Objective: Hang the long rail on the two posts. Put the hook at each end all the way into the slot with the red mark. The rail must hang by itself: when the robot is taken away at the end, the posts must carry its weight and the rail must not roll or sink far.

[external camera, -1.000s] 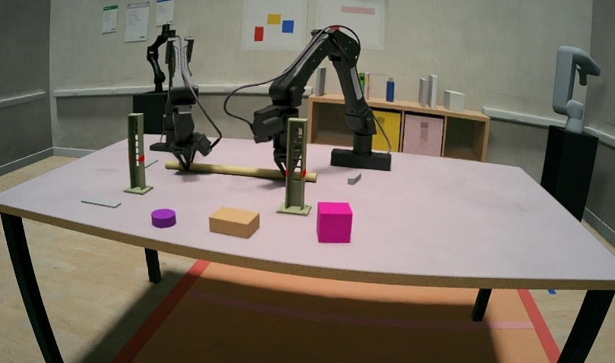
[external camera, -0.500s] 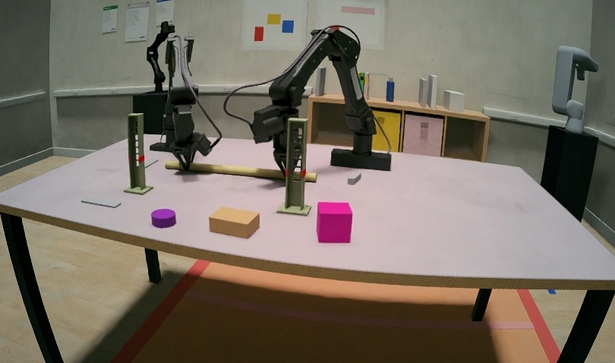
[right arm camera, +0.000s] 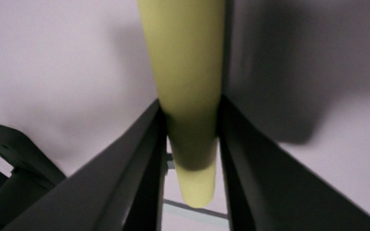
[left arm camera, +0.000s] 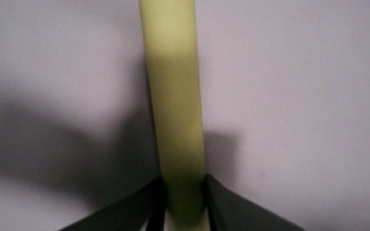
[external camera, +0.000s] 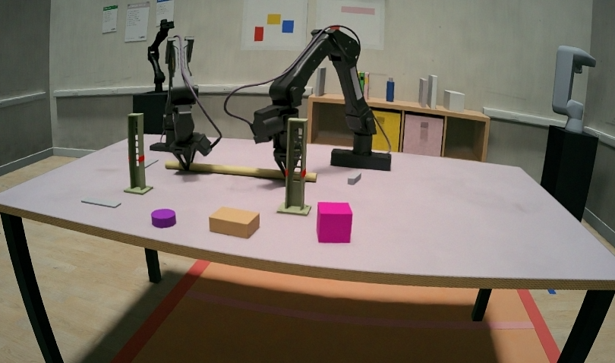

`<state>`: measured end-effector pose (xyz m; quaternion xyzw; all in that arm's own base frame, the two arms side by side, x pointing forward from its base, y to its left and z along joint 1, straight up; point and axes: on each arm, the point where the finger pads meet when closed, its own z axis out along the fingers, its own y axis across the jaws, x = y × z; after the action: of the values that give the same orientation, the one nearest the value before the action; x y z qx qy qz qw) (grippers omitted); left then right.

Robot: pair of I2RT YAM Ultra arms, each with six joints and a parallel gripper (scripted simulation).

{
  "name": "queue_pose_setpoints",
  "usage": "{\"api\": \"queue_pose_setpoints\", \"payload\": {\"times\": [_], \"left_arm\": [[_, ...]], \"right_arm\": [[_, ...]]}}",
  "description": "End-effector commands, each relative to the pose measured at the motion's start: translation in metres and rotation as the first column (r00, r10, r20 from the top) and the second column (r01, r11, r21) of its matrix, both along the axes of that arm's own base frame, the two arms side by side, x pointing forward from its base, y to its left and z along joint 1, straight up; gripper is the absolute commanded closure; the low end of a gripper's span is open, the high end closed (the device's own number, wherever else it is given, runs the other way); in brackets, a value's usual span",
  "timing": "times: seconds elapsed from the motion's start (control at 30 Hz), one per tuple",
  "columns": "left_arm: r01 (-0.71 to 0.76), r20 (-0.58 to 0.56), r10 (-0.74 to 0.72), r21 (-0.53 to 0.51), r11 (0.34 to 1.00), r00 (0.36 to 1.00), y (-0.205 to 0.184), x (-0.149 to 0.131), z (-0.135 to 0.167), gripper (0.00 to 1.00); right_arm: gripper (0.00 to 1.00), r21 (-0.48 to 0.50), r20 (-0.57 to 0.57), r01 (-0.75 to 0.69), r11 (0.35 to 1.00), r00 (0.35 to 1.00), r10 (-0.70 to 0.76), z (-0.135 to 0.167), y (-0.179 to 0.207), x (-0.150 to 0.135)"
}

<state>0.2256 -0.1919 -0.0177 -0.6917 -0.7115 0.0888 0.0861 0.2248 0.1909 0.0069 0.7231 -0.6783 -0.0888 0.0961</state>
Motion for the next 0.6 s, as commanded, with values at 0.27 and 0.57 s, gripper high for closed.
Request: {"api": "queue_pose_setpoints", "payload": {"times": [0.27, 0.57], "left_arm": [[0.004, 0.11, -0.004, -0.001, 1.0, 0.994, -0.001, -0.001, 0.013, 0.81], [0.012, 0.157, -0.012, -0.001, 1.0, 0.988, -0.001, 0.006, 0.041, 0.81]], "right_arm": [[0.81, 0.017, 0.128, 0.002, 1.0, 0.992, -0.004, 0.014, 0.003, 0.001], [0.81, 0.02, 0.173, 0.009, 1.0, 0.985, -0.013, 0.042, 0.003, 0.005]]}}
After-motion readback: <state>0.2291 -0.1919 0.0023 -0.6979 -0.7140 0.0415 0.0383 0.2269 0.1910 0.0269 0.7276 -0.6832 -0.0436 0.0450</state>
